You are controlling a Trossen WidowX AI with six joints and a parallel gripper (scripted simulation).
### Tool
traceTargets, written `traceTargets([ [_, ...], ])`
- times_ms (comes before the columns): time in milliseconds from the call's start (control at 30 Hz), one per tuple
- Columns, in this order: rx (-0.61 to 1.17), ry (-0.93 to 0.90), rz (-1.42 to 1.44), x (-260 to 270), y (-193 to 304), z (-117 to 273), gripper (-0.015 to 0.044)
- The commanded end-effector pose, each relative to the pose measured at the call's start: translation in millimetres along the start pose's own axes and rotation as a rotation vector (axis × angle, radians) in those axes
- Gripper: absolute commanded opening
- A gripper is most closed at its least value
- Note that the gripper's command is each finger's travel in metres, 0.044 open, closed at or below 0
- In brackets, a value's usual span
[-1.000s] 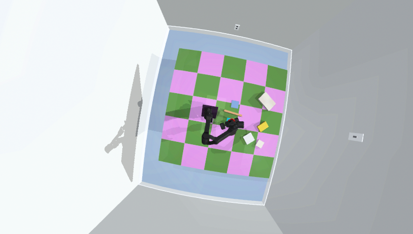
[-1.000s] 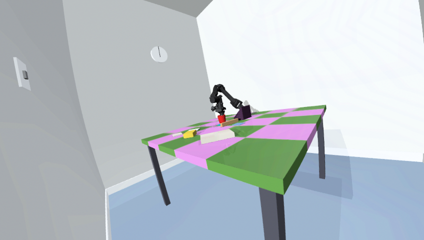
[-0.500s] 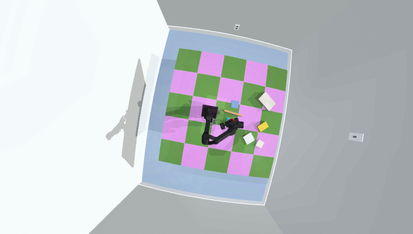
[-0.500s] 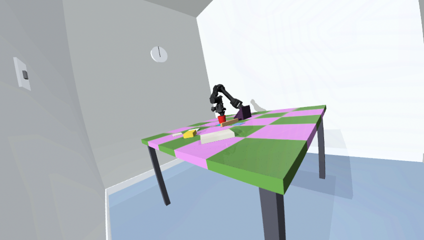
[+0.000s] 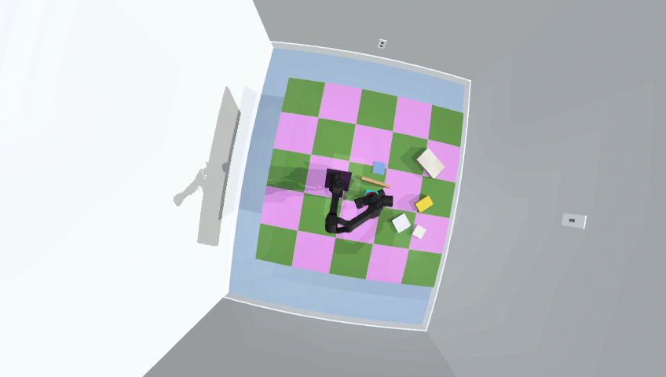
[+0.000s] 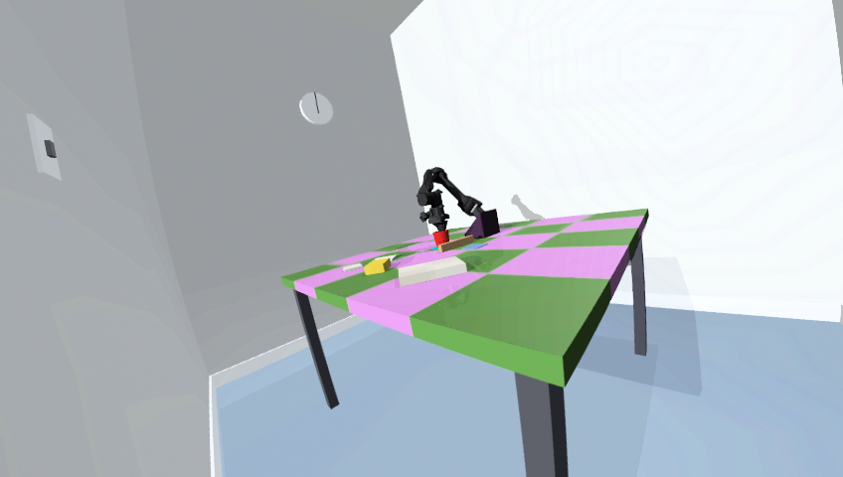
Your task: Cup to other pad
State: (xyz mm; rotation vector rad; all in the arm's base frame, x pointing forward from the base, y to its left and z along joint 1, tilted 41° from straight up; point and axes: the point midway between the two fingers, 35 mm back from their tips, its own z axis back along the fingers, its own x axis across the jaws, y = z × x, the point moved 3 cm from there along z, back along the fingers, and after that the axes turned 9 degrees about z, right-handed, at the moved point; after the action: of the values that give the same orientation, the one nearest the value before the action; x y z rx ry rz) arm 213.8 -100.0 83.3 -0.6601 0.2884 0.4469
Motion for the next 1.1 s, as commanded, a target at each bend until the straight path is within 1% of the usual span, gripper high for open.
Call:
traceTargets([
  [0, 0.000, -0.001, -0.005, 1, 0, 4, 0.0128],
  [1067, -0.002, 0.001, 0.002, 1, 1, 46, 0.0128],
])
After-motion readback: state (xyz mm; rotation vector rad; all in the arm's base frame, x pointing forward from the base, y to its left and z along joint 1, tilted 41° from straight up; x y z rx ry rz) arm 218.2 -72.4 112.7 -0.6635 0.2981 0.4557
